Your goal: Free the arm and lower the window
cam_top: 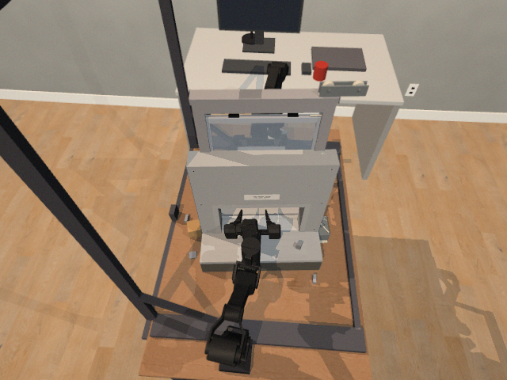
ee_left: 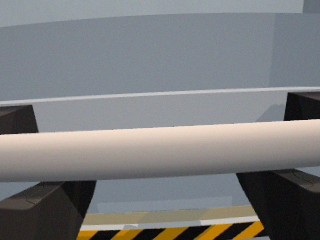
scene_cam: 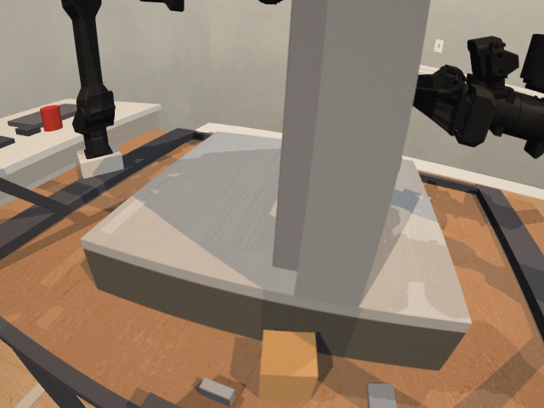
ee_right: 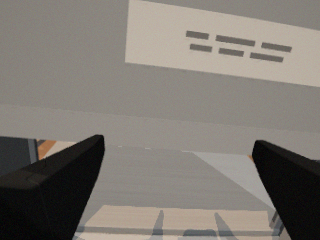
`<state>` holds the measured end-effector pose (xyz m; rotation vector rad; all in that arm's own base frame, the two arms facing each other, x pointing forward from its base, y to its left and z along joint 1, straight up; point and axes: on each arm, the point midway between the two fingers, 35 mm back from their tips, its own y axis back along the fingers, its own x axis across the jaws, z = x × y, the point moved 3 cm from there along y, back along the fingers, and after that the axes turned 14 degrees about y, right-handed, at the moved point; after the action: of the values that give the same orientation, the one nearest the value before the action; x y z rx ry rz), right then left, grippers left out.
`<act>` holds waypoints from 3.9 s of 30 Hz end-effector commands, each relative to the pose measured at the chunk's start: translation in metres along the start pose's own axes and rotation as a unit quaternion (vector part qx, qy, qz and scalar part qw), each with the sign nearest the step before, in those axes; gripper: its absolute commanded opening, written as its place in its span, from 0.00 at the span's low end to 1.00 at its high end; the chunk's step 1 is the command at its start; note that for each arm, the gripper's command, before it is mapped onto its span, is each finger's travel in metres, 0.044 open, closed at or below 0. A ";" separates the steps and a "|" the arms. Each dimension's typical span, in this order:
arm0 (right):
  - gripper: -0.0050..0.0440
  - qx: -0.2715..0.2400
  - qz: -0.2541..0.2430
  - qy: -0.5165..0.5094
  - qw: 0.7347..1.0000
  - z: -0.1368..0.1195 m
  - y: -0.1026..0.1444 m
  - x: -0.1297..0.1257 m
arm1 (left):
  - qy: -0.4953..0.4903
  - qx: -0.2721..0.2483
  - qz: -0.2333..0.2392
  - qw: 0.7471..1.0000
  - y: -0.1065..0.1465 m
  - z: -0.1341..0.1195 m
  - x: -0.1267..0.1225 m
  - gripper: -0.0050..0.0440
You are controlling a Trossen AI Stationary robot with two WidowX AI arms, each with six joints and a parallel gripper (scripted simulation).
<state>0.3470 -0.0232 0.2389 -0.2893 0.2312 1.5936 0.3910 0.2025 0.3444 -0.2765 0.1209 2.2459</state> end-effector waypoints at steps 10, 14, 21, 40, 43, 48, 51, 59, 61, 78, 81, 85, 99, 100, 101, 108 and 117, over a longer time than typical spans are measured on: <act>0.92 -0.025 -0.023 -0.026 0.999 0.080 0.034 -0.007 | 0.022 -0.091 -0.028 0.995 0.013 0.076 -0.014 0.92; 0.92 -0.023 -0.029 -0.039 0.999 0.101 0.056 -0.007 | 0.022 -0.091 -0.028 0.995 0.013 0.076 -0.014 0.92; 0.92 -0.009 -0.029 -0.045 0.999 0.101 0.062 -0.006 | 0.022 -0.091 -0.028 0.995 0.013 0.076 -0.014 0.92; 0.92 -0.022 -0.028 -0.041 0.999 0.104 0.059 -0.007 | 0.022 -0.074 -0.026 0.997 0.009 0.014 -0.001 0.92; 0.92 -0.022 -0.028 -0.041 0.999 0.104 0.059 -0.007 | 0.025 -0.079 -0.022 0.996 0.012 0.023 -0.003 0.92; 0.92 -0.022 -0.028 -0.041 0.999 0.104 0.059 -0.007 | 0.024 -0.079 -0.020 0.996 0.011 0.018 -0.002 0.92; 0.92 -0.022 -0.028 -0.041 0.999 0.104 0.059 -0.007 | 0.024 -0.080 -0.021 0.996 0.011 0.019 -0.003 0.92; 0.92 -0.022 -0.028 -0.041 0.999 0.104 0.059 -0.007 | 0.022 -0.071 -0.016 0.997 0.009 -0.004 0.004 0.92; 0.92 -0.022 -0.028 -0.041 0.999 0.104 0.059 -0.007 | 0.020 -0.076 -0.018 0.997 0.008 -0.002 0.004 0.92; 0.92 -0.022 -0.028 -0.041 0.999 0.104 0.059 -0.007 | 0.017 -0.069 -0.018 0.997 0.005 -0.030 0.010 0.92; 0.92 -0.022 -0.028 -0.041 0.999 0.104 0.059 -0.007 | 0.017 -0.069 -0.018 0.997 0.003 -0.036 0.011 0.92; 0.92 -0.022 -0.028 -0.041 0.999 0.104 0.059 -0.007 | 0.018 -0.072 -0.018 0.997 0.005 -0.033 0.011 0.92; 0.92 -0.022 -0.028 -0.041 0.999 0.104 0.059 -0.007 | 0.013 -0.053 -0.014 0.998 0.004 -0.068 0.019 0.92; 0.92 -0.022 -0.028 -0.041 0.999 0.104 0.059 -0.007 | 0.012 -0.050 -0.013 0.999 0.004 -0.072 0.020 0.92; 0.92 -0.022 -0.028 -0.041 0.999 0.104 0.059 -0.007 | 0.017 -0.065 -0.017 0.998 0.004 -0.057 0.017 0.92; 0.92 -0.022 -0.028 -0.041 0.999 0.104 0.059 -0.007 | 0.015 -0.050 -0.011 0.999 0.004 -0.083 0.023 0.92; 0.92 -0.022 -0.028 -0.041 0.999 0.104 0.059 -0.007 | 0.016 -0.067 -0.011 0.998 0.003 -0.086 0.025 0.92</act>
<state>0.2864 0.0008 0.3215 -0.2284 0.1570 1.5572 0.3899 0.2019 0.2119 -0.2755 0.1262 2.2454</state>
